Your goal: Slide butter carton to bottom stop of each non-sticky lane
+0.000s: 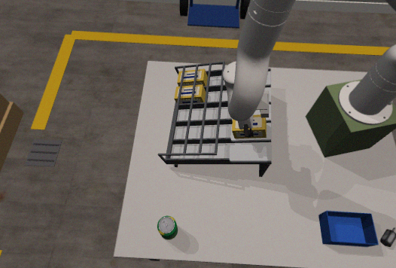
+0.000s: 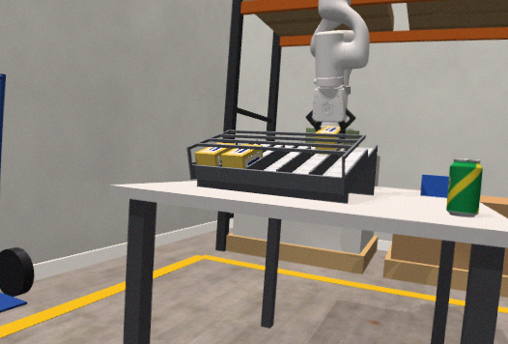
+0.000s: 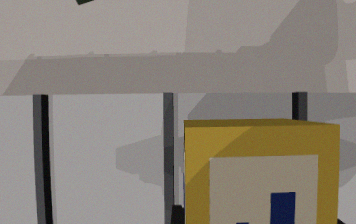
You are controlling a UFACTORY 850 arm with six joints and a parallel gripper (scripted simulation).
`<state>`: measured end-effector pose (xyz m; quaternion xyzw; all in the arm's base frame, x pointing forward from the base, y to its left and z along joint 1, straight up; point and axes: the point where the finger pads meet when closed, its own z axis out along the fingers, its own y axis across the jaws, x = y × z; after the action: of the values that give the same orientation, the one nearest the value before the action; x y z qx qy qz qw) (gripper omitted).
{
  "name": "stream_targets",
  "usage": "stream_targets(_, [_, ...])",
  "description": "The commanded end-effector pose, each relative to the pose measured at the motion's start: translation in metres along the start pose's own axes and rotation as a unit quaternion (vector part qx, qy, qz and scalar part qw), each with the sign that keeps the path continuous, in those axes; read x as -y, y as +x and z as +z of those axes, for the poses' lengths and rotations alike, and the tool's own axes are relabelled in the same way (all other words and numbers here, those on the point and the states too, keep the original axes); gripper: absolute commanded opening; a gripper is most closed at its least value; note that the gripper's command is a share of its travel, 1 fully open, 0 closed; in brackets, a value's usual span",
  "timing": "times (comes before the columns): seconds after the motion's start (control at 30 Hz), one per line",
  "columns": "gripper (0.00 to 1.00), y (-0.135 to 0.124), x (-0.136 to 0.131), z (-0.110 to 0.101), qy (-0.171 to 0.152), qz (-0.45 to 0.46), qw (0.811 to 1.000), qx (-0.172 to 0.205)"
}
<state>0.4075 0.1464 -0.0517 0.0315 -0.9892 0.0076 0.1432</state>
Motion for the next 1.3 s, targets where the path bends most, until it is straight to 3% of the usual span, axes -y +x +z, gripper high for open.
stream_targets(0.0, [0.0,-0.0006,-0.0002,-0.0007,0.0,0.0,1.0,0.001])
stream_targets(1.27, [0.0,-0.0006,-0.0002,0.0051,0.0,0.0,1.0,0.001])
